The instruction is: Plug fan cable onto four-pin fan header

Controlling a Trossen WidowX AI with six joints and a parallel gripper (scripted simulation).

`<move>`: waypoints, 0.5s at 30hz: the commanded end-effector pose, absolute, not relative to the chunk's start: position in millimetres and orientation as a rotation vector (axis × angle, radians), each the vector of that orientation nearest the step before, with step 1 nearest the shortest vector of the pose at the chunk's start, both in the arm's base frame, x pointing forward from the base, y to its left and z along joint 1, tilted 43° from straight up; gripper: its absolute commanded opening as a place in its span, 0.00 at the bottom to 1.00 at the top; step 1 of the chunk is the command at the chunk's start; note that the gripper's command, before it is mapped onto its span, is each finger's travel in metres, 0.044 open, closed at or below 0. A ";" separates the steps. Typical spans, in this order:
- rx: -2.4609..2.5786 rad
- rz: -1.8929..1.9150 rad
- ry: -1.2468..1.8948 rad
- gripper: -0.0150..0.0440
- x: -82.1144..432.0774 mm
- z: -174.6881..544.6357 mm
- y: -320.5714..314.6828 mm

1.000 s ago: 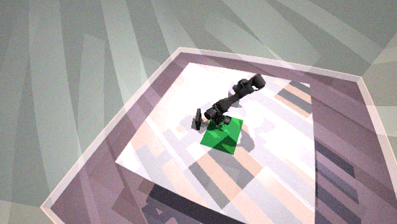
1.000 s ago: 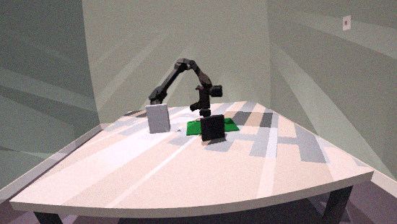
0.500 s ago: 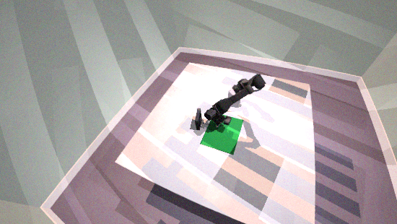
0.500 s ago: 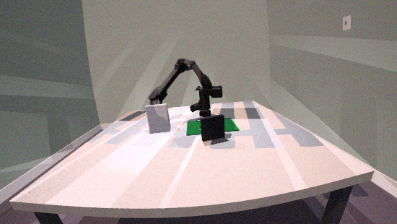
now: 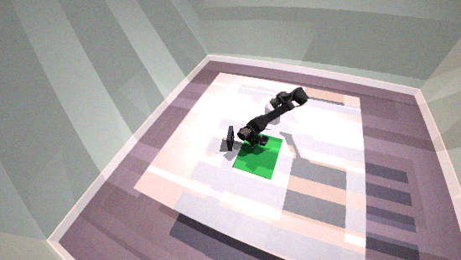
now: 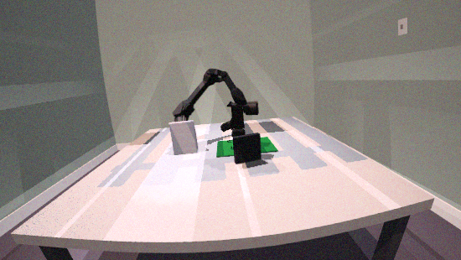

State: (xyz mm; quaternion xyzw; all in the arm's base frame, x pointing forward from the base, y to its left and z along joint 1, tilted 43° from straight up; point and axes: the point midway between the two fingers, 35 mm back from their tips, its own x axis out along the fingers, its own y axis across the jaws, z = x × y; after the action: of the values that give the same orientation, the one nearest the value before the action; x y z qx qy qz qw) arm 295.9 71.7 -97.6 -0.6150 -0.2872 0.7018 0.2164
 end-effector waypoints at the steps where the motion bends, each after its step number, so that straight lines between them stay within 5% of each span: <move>1: -1.698 1.942 -0.795 0.25 295.2 -99.8 75.5; 8: -1.698 1.942 -0.795 0.25 294.6 -102.4 77.9; 15: -1.703 1.942 -0.796 0.57 295.2 -100.8 74.5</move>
State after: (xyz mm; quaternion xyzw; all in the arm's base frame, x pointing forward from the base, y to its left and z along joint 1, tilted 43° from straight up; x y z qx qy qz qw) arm 294.9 74.7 -100.9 -0.6146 -0.2872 0.7018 0.2174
